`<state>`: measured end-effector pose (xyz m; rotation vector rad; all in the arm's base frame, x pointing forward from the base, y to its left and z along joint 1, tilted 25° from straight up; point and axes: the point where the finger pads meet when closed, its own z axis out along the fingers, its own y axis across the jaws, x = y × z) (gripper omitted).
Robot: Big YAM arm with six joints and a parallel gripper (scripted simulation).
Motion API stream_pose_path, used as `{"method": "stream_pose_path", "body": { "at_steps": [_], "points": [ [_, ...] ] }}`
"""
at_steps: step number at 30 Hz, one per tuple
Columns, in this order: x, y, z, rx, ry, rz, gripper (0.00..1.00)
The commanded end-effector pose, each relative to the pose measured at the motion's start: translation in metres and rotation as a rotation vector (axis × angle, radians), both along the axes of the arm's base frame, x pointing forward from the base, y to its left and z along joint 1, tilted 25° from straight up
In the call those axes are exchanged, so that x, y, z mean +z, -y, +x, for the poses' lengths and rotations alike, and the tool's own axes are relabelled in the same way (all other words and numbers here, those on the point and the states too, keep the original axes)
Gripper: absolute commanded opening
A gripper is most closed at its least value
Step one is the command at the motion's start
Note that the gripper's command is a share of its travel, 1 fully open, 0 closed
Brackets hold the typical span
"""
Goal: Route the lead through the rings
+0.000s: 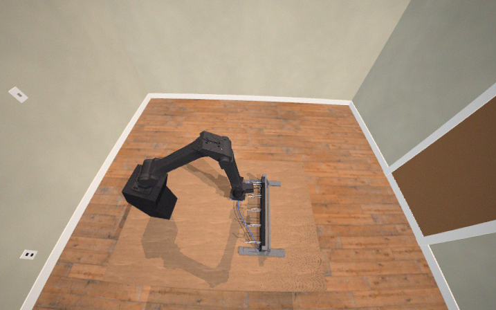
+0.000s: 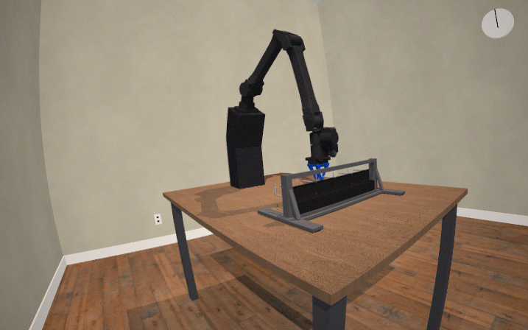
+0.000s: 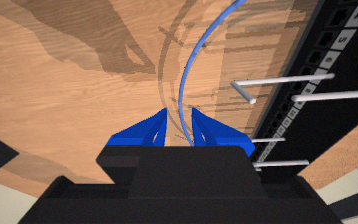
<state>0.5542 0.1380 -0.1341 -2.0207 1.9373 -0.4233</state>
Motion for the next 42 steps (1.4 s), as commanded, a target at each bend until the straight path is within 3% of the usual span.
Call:
{"method": "stream_pose_path", "body": {
  "at_steps": [1,4,6,9,11,13,16,42],
  "points": [
    [-0.003,0.005,0.013,-0.005,0.02,0.009,0.32],
    [-0.008,0.005,0.015,-0.006,0.02,0.009,0.32],
    [0.005,0.003,0.023,-0.006,0.046,0.016,0.32],
    [0.007,0.003,0.025,-0.008,0.051,0.018,0.32],
    [-0.013,0.005,0.017,-0.007,0.02,0.009,0.32],
    [-0.014,0.005,0.017,-0.007,0.02,0.009,0.32],
    [-0.002,0.004,0.021,-0.006,0.038,0.014,0.32],
    [-0.003,0.005,0.02,-0.007,0.035,0.013,0.32]
  ]
}}
